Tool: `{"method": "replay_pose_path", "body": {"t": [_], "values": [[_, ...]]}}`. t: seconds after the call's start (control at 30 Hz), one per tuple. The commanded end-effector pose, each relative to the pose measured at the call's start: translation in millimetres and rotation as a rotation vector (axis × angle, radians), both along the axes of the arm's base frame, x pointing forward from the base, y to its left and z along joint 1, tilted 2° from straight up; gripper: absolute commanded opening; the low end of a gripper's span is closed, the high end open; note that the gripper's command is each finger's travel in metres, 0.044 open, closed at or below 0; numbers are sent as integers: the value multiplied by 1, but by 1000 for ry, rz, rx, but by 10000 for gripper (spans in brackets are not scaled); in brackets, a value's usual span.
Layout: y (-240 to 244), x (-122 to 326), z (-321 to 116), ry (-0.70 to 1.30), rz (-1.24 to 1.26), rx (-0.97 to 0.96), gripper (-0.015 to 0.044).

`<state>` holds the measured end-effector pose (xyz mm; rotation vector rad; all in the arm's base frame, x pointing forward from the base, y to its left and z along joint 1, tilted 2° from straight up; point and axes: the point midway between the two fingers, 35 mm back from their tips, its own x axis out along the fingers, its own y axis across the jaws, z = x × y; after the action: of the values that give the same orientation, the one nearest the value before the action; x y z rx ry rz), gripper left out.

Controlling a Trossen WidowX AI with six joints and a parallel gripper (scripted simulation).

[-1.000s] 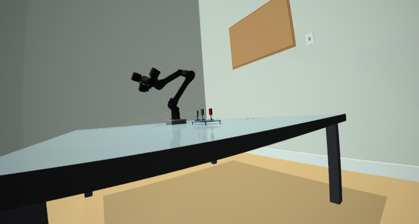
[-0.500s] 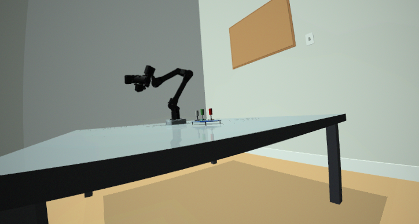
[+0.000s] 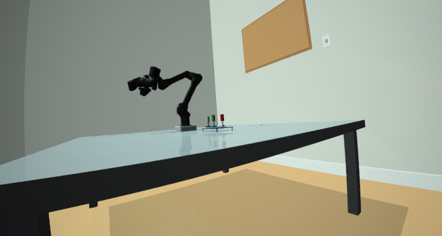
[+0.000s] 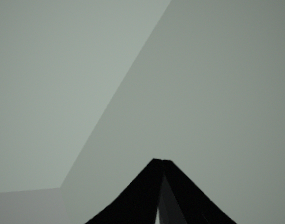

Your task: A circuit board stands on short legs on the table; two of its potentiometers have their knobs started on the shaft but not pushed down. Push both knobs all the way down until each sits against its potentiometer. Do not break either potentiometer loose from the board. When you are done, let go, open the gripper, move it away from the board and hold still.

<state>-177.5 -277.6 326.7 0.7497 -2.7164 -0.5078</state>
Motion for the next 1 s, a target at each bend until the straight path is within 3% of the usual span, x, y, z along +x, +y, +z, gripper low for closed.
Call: {"method": "replay_pose_path", "body": {"t": [0.0, 0.97], "values": [[-16, 14, -5, 28, 58, 96, 0], [-95, 138, -42, 377, 494, 700, 0]]}}
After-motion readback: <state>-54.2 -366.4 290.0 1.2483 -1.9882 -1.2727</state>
